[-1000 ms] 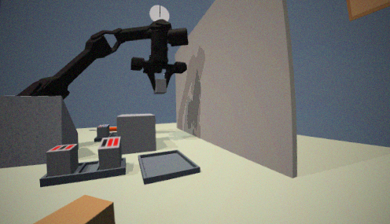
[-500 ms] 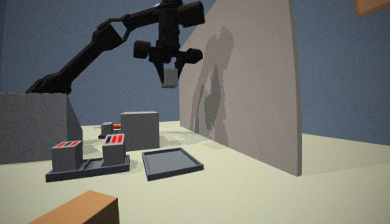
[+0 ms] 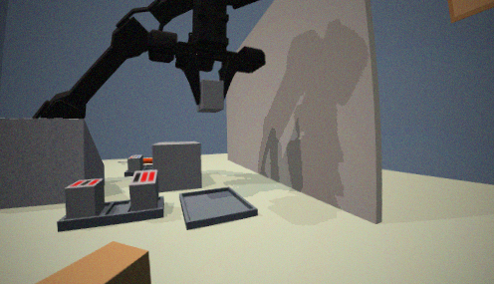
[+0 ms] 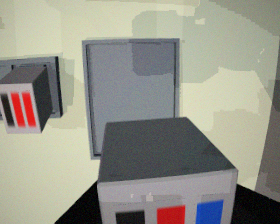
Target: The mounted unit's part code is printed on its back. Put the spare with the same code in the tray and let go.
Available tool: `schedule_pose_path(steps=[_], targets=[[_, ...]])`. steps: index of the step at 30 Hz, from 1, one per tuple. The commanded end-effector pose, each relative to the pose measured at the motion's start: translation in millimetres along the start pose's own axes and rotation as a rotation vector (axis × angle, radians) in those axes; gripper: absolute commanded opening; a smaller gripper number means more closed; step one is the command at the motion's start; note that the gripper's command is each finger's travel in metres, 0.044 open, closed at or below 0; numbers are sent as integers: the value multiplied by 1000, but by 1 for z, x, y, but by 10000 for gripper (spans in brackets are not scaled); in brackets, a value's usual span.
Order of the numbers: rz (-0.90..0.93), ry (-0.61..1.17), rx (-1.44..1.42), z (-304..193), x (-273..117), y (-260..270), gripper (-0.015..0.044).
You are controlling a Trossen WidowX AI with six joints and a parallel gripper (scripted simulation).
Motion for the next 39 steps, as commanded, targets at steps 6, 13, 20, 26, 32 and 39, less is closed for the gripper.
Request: schedule_pose_path(steps=[6,13,20,26,32,39], targets=[[-2,9,-16,-2,1,-2,0],[-2,9,-16,-2,7,-3,0],[-2,9,-16,-3,12,-4,0],[-3,9,-16,-4,17,-5,0],[-3,9,-16,-4,21,-6,0],[-3,10,-16,-5,27,-6,0]])
Point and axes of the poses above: the point midway between the two fingers, 35 mm back from their tips, its own x axis out along the fingers, its own y axis across the jaws, z = x × y, the point moved 9 cm from there along -x, back along the fingers, and after that the axes turned 5 degrees about x, right-handed, at the moved point
